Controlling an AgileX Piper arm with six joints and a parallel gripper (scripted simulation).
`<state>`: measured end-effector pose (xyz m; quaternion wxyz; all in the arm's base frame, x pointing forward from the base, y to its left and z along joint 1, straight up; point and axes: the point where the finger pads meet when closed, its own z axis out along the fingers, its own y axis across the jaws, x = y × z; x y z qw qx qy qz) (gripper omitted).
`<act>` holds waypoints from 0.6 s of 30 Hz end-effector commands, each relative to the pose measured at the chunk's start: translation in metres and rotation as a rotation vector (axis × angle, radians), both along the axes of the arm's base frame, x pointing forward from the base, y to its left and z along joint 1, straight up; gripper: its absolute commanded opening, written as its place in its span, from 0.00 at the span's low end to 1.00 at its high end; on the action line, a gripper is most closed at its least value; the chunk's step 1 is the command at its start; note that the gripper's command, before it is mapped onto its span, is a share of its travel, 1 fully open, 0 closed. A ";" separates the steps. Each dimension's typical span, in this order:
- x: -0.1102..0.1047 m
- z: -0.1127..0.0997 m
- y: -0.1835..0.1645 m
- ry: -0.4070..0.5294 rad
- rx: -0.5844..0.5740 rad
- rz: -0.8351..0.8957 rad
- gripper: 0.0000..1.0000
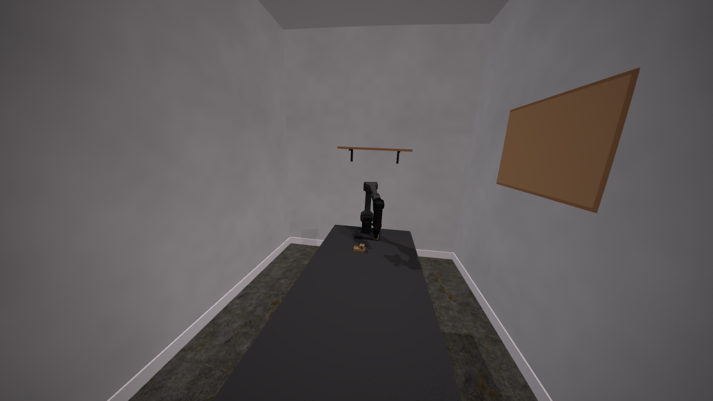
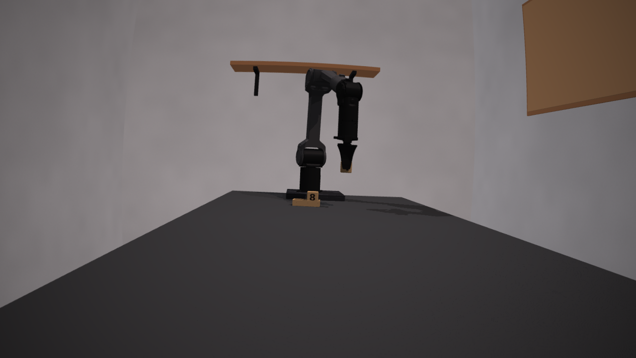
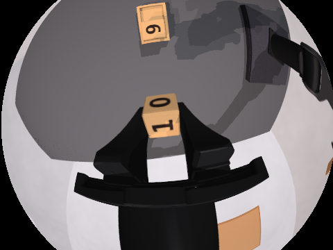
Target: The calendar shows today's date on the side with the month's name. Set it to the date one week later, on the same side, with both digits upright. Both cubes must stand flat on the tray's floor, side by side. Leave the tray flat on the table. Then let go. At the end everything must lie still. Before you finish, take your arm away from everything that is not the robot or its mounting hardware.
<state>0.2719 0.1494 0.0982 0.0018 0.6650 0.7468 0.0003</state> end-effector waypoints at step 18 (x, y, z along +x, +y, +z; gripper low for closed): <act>0.000 -0.053 0.001 -0.001 0.003 -0.001 0.36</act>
